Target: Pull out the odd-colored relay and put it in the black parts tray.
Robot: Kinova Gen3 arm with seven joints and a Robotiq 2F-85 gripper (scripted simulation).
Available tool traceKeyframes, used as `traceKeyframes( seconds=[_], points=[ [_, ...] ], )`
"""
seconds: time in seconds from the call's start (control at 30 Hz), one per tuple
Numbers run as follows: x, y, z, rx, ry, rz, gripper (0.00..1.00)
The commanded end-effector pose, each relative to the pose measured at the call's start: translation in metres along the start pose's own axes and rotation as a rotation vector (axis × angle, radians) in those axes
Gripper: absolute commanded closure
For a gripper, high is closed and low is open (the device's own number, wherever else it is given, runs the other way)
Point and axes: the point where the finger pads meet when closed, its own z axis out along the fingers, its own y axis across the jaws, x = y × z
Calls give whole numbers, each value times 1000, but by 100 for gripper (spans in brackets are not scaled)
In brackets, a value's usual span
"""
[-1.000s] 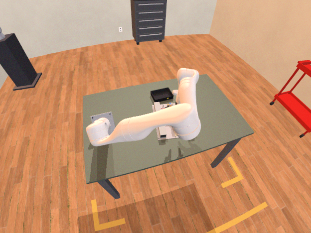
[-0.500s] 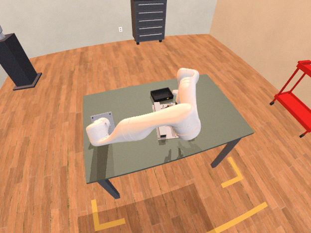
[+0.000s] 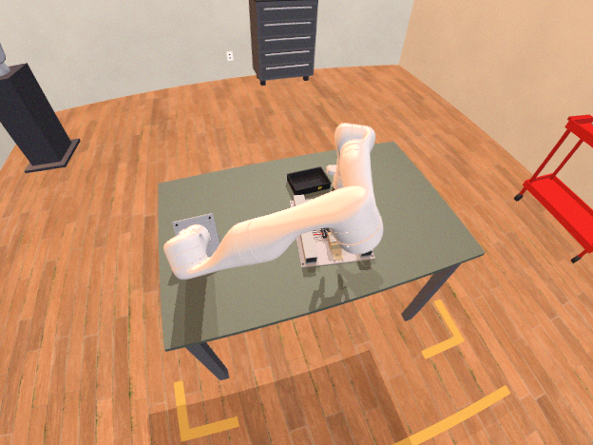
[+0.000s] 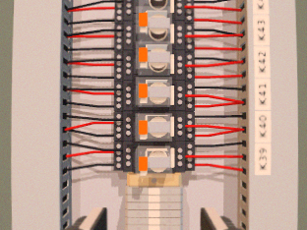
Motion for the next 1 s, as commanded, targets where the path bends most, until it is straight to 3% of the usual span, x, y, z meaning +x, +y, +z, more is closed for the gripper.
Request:
traceKeyframes(
  seconds=[0.0,0.23,0.97],
  points=[
    [24,1,-1,-2,1,0,39],
    [49,1,-1,-2,1,0,39],
    [50,1,-1,-2,1,0,39]
  ],
)
